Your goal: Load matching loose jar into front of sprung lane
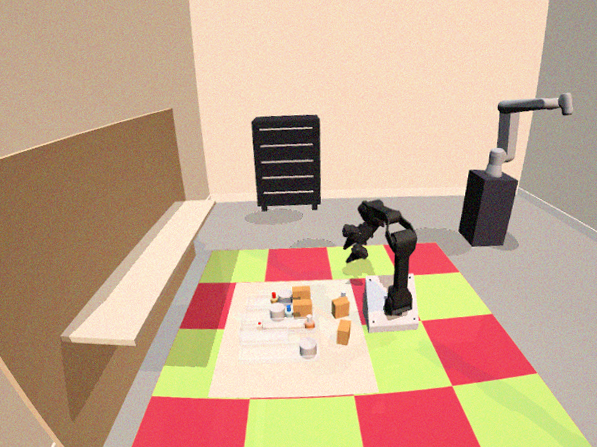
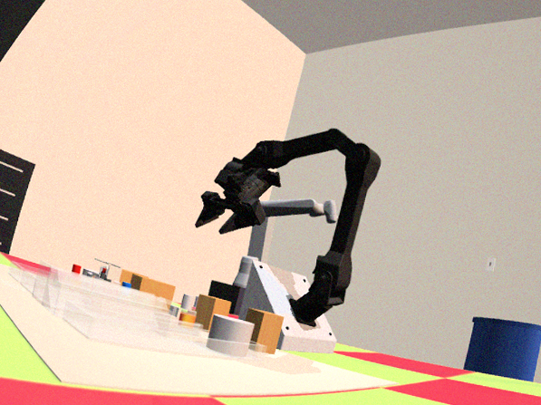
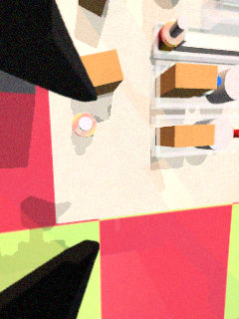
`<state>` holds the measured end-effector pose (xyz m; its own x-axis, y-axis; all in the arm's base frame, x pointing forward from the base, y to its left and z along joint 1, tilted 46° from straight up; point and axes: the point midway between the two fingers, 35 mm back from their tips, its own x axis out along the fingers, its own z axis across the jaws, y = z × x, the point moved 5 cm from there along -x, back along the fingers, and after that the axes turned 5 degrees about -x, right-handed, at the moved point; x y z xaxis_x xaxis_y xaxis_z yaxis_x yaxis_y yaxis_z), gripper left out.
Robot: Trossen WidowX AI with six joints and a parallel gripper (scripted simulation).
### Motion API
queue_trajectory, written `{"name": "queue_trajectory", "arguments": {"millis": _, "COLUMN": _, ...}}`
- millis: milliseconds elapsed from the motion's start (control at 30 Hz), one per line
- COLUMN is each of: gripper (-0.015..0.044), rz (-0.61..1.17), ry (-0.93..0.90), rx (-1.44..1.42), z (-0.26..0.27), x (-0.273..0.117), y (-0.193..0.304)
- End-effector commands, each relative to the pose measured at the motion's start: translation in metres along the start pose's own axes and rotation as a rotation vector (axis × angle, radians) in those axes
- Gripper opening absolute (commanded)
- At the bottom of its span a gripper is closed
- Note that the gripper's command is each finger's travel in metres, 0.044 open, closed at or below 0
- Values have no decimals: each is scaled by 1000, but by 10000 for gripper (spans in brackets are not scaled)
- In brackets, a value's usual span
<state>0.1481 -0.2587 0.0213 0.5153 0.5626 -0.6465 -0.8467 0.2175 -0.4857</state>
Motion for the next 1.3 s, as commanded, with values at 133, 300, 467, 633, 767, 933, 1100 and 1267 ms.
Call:
{"name": "queue_trajectory", "arguments": {"millis": 133, "gripper": 440, "rz": 303, "ry": -358, "rx": -1107, "z": 35, "x": 83, "y": -4}}
{"name": "queue_trajectory", "arguments": {"millis": 300, "gripper": 440, "rz": 334, "ry": -530, "rx": -1446, "z": 46, "x": 103, "y": -3}}
{"name": "queue_trajectory", "arguments": {"millis": 467, "gripper": 440, "rz": 332, "ry": -568, "rx": -1516, "z": 48, "x": 106, "y": -1}}
{"name": "queue_trajectory", "arguments": {"millis": 633, "gripper": 440, "rz": 332, "ry": -568, "rx": -1516, "z": 48, "x": 106, "y": -1}}
{"name": "queue_trajectory", "arguments": {"millis": 767, "gripper": 440, "rz": 332, "ry": -568, "rx": -1516, "z": 47, "x": 105, "y": 1}}
{"name": "queue_trajectory", "arguments": {"millis": 933, "gripper": 440, "rz": 332, "ry": -568, "rx": -1516, "z": 47, "x": 105, "y": 1}}
{"name": "queue_trajectory", "arguments": {"millis": 1100, "gripper": 440, "rz": 331, "ry": -569, "rx": -1516, "z": 49, "x": 121, "y": 11}}
{"name": "queue_trajectory", "arguments": {"millis": 1267, "gripper": 440, "rz": 331, "ry": -569, "rx": -1516, "z": 50, "x": 128, "y": 16}}
